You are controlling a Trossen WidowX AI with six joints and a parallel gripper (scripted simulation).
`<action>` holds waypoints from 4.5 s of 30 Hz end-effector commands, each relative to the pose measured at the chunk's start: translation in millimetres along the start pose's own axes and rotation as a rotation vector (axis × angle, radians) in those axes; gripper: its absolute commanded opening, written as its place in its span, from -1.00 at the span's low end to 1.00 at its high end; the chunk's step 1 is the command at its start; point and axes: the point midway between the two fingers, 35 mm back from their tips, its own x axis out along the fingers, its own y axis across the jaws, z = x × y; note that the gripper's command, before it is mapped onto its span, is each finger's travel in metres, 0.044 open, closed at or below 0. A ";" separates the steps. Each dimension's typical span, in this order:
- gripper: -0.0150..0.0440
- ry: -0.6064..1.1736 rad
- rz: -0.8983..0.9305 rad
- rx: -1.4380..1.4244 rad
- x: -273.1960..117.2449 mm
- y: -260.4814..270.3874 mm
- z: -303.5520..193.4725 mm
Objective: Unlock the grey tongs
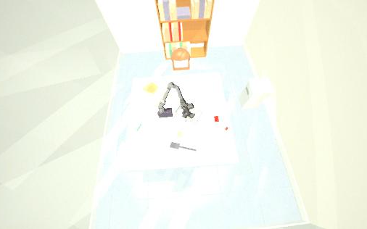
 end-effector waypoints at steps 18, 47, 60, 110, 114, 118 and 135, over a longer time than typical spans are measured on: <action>-1.00 -0.003 0.007 0.000 -67.2 39.0 0.0; -1.00 0.005 -0.375 -0.199 -63.9 32.2 8.1; -1.00 0.063 -0.510 -0.257 -68.6 30.2 7.4; -1.00 -0.143 -0.520 0.493 -233.6 -158.2 -163.2; -1.00 -0.158 -0.528 0.554 -250.3 -179.1 -166.2; -1.00 -0.178 -0.537 0.621 -267.0 -199.9 -166.9; -1.00 -0.184 -0.517 0.270 -269.4 -241.2 -161.8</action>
